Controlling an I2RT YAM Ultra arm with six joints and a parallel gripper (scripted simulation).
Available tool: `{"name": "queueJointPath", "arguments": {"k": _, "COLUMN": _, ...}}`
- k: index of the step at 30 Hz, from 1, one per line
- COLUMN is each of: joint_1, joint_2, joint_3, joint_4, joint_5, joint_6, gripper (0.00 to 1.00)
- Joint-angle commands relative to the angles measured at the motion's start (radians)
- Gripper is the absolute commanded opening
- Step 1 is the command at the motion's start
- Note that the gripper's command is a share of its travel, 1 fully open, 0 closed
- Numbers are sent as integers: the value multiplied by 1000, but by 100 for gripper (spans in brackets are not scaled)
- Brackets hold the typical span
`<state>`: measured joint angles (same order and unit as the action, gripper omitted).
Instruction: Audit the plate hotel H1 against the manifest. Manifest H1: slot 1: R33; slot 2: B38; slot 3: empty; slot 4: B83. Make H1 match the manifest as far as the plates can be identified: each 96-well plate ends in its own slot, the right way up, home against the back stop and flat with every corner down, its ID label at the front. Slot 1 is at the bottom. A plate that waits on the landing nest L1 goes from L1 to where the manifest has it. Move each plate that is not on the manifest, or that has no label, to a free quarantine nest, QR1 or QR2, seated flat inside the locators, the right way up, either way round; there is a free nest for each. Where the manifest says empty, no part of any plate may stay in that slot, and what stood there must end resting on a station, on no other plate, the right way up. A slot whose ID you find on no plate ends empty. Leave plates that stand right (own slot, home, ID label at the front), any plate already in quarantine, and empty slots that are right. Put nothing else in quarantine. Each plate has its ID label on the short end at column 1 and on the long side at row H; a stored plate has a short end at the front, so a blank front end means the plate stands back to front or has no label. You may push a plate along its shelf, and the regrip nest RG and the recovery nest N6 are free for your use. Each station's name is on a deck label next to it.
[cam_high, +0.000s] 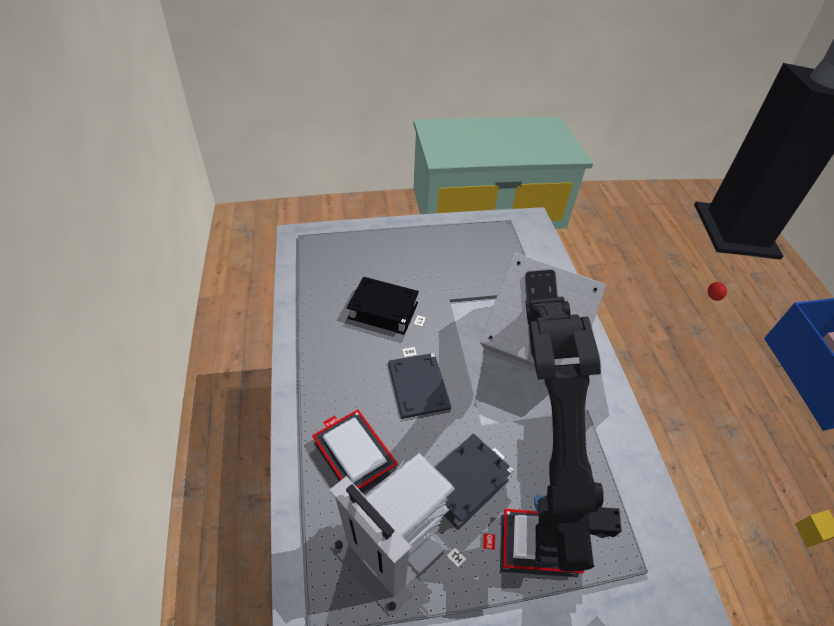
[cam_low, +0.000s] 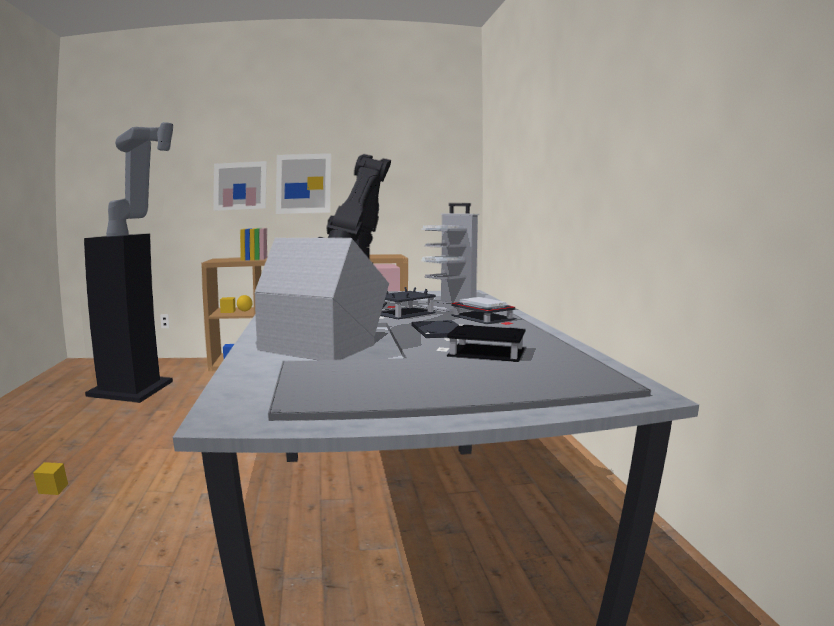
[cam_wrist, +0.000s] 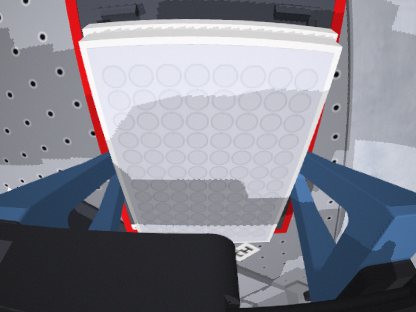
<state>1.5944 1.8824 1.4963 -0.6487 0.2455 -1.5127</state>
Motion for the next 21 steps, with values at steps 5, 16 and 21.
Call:
{"name": "queueJointPath", "arguments": {"k": 5, "joint_1": -8, "joint_2": 13, "joint_3": 0, "joint_4": 21, "joint_5": -15, "joint_6": -8, "gripper": 86}}
{"name": "queueJointPath", "arguments": {"k": 16, "joint_1": -3, "joint_2": 2, "joint_3": -1, "joint_4": 16, "joint_5": -9, "joint_6": -5, "gripper": 100}}
{"name": "queueJointPath", "arguments": {"k": 21, "joint_1": -3, "joint_2": 2, "joint_3": -2, "joint_4": 16, "joint_5": -9, "joint_6": -5, "gripper": 100}}
